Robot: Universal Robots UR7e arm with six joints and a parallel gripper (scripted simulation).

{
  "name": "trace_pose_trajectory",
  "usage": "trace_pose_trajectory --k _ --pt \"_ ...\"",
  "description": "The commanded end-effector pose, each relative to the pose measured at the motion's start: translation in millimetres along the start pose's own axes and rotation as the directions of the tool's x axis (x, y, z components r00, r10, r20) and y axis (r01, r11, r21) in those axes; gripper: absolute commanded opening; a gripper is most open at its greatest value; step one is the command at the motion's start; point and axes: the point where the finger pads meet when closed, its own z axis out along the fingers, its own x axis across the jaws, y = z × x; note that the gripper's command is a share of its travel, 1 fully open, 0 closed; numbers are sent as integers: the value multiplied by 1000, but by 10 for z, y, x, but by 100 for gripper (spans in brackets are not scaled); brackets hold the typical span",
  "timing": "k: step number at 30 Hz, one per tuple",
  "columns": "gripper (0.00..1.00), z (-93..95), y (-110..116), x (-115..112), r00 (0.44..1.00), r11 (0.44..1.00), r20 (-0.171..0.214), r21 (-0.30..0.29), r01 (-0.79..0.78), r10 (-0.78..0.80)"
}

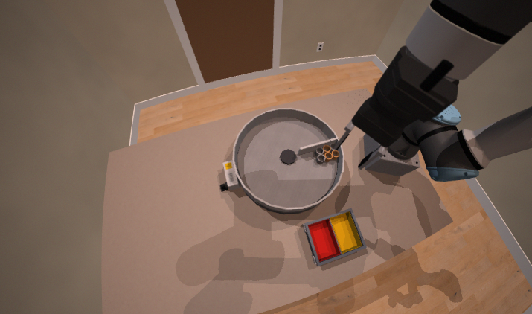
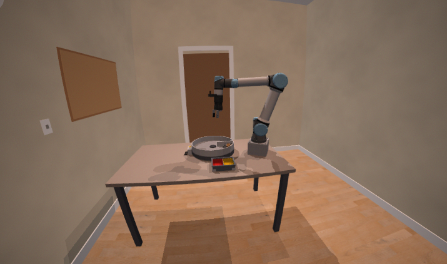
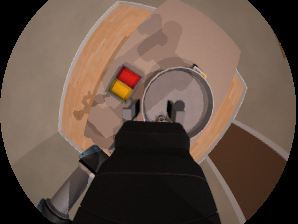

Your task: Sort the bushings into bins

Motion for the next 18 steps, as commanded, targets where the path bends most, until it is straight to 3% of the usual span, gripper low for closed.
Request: trace_pose_trajectory --k 1,18 --pt "100 -6 18 -9 1000 998 17 -61 -7 9" --pt "100 -6 16 -7 1000 999 14 -52 -6 7"
